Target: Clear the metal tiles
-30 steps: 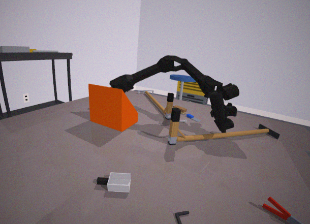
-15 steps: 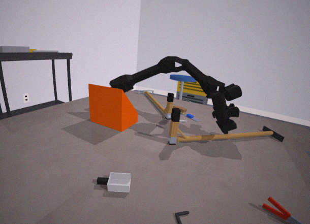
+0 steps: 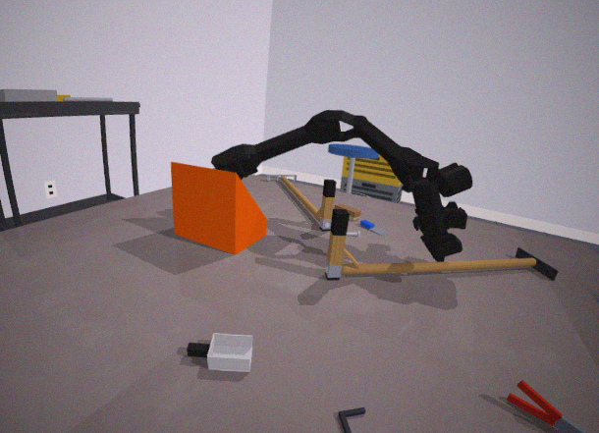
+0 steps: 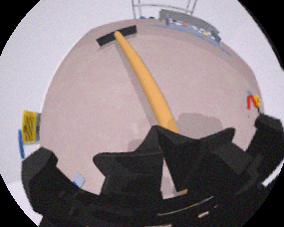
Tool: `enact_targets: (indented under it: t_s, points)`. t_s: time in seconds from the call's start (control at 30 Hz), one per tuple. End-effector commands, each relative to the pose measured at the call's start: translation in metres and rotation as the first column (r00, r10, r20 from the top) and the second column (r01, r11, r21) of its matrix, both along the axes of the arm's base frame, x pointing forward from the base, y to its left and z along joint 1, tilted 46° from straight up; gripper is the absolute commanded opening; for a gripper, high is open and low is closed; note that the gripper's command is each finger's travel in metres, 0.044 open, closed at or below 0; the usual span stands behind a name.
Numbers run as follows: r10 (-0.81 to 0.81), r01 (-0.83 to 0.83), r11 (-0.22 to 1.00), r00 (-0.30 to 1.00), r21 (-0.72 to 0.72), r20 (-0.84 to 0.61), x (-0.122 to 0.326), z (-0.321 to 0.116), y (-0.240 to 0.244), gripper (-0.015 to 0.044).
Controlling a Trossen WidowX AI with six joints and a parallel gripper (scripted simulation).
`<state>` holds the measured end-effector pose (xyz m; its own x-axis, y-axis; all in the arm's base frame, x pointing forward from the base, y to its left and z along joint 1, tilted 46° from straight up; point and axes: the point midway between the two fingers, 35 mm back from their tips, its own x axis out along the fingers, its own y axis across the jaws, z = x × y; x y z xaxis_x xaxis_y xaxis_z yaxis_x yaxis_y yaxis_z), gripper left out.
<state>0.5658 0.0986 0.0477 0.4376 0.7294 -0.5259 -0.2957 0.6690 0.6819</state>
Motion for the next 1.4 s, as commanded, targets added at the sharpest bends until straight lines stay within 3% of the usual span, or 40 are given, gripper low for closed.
enact_targets:
  t_s: [0.0, 1.07, 1.37]
  points:
    - [0.002, -0.002, 1.000, 1.000, -0.004, -0.013, 0.001, -0.011, -0.002, 0.0000]
    - [0.001, -0.001, 1.000, 1.000, -0.003, -0.012, 0.013, -0.025, -0.017, 0.0000]
    - [-0.001, 0.001, 1.000, 1.000, -0.004, 0.001, 0.016, 0.003, -0.038, 0.0000]
